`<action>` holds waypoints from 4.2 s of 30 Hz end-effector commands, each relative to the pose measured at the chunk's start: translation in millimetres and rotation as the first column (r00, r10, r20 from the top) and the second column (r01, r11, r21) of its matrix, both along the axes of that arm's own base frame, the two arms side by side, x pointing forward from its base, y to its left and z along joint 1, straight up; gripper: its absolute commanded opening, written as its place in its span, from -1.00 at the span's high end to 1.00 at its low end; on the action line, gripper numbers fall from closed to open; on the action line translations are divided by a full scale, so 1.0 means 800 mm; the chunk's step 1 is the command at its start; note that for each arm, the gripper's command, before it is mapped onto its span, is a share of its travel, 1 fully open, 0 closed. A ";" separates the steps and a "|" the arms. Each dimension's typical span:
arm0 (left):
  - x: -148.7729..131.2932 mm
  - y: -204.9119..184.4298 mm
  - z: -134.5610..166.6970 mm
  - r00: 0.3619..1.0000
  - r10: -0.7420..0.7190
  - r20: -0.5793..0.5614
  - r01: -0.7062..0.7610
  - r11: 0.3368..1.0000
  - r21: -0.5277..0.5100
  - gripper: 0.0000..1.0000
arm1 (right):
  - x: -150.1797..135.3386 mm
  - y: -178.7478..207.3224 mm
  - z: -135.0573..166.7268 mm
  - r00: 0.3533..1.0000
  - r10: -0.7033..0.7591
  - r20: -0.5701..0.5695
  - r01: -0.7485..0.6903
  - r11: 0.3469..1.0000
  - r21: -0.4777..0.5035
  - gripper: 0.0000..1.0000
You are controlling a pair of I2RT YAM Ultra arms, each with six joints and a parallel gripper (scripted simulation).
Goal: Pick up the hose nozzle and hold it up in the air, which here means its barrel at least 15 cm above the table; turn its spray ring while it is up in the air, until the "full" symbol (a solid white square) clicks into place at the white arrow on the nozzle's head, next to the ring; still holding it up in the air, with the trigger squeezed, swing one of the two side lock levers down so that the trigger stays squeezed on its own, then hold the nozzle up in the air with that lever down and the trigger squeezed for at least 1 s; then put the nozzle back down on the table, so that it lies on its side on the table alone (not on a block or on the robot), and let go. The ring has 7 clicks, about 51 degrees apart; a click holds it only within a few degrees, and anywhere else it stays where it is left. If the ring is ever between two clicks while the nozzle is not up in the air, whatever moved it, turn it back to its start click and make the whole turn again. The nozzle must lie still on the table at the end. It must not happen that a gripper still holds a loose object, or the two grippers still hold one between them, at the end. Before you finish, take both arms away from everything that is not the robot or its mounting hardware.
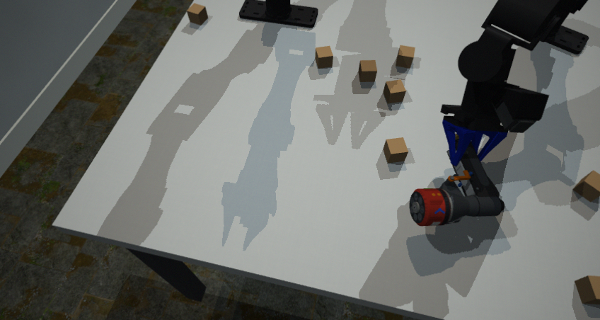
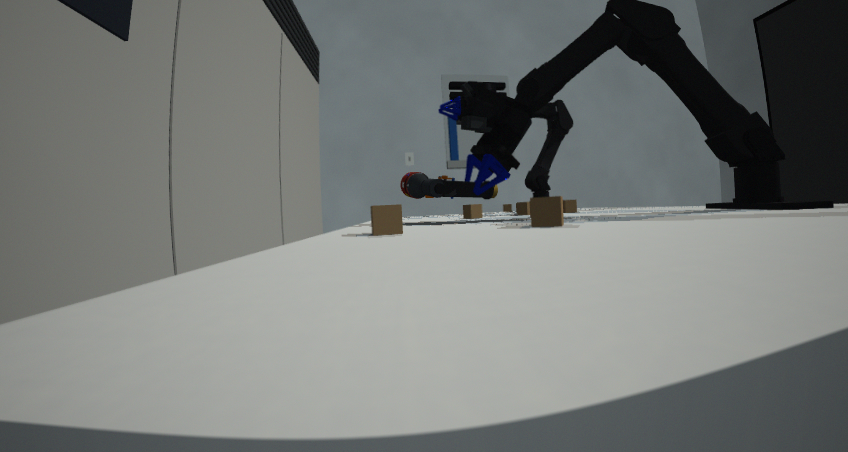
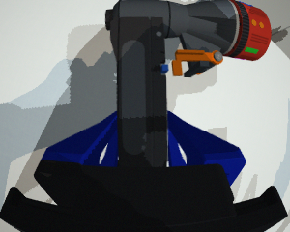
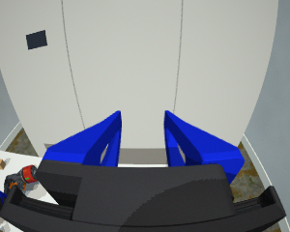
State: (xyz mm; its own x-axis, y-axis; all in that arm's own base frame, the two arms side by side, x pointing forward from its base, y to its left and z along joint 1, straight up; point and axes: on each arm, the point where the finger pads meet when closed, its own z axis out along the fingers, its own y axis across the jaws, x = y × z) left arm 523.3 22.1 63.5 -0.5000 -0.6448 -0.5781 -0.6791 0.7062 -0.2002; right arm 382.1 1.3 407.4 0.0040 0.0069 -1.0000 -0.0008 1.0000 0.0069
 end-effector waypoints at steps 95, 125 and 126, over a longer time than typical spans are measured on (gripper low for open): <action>0.004 0.027 -0.016 0.995 0.093 0.018 -0.093 0.996 0.009 0.28 | -0.009 0.005 0.035 0.998 0.009 0.065 -0.009 1.000 -0.007 0.26; -0.014 0.010 -0.003 0.997 0.074 -0.003 -0.074 0.997 0.006 -0.02 | -0.009 0.005 0.035 0.998 0.009 0.065 -0.009 1.000 -0.007 0.26; -0.014 0.010 -0.003 0.997 0.074 -0.003 -0.074 0.997 0.006 -0.02 | -0.009 0.005 0.035 0.998 0.009 0.065 -0.009 1.000 -0.007 0.26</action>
State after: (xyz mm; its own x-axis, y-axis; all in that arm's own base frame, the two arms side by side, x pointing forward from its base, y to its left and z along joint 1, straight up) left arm 503.9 33.8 37.0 -0.4837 -0.6829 -0.5474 -0.7425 0.6513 -0.1565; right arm 382.1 1.3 407.4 0.0040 0.0069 -1.0000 -0.0008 1.0000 0.0069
